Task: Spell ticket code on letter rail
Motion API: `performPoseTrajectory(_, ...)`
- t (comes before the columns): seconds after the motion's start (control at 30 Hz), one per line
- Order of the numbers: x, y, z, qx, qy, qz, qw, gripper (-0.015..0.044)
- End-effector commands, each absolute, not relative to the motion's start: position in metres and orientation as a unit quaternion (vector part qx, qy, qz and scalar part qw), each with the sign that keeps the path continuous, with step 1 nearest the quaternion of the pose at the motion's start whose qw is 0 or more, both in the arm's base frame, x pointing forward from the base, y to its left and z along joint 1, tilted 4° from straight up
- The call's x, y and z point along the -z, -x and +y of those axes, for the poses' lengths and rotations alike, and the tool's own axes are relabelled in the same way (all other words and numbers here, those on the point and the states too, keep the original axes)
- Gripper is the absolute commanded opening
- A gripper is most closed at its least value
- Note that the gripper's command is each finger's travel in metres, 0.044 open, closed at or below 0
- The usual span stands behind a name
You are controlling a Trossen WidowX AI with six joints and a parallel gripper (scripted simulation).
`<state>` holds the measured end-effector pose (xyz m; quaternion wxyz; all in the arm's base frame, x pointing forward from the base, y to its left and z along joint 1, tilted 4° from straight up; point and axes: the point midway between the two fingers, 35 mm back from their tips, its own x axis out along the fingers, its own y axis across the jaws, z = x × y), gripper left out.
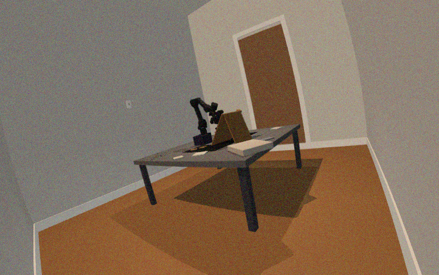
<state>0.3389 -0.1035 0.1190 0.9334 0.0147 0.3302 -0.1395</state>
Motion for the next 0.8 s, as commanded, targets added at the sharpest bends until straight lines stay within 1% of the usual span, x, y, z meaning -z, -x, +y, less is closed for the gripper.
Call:
performPoseTrajectory(0.0,-0.119,-0.34,-0.102,0.142,-0.017,0.329,0.934,0.0)
performPoseTrajectory(0.77,-0.118,-0.343,-0.089,0.142,-0.017,0.328,0.934,0.0)
